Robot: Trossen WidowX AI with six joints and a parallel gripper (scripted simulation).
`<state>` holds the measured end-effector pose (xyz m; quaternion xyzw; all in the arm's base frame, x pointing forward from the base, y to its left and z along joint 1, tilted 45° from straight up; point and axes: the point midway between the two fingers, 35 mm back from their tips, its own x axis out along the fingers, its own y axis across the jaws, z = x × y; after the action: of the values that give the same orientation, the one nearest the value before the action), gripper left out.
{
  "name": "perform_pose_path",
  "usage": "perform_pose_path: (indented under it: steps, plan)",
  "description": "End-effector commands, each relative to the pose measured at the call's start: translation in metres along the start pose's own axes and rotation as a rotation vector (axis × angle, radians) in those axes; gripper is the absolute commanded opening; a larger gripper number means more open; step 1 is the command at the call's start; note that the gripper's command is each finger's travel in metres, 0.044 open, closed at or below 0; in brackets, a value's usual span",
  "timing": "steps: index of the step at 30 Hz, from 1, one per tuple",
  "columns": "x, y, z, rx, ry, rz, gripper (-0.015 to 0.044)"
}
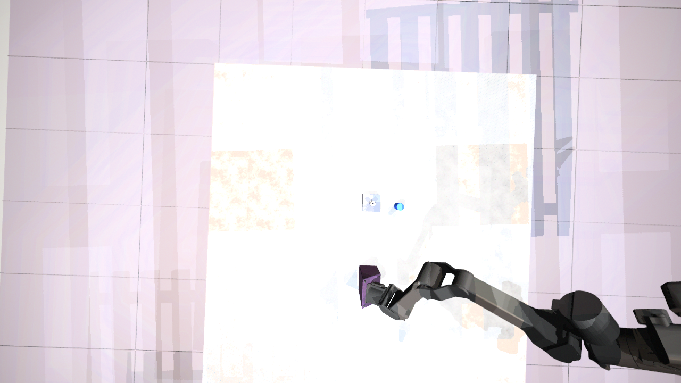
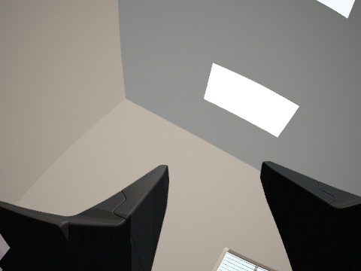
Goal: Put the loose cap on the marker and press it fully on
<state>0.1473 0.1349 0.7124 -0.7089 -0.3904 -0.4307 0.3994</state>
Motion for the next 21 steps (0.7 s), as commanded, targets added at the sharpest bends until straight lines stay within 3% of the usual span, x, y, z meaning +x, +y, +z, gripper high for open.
perform_pose_path:
  steps: [1,11,21]
  plan:
    - [-0.010,-0.042,-0.047,0.100,0.110,-0.124,0.0247]
    - [-0.067,-0.091,-0.191,0.420,0.461,-0.381,0.0247]
    - [-0.137,-0.034,-0.305,0.712,0.830,-0.446,0.0247]
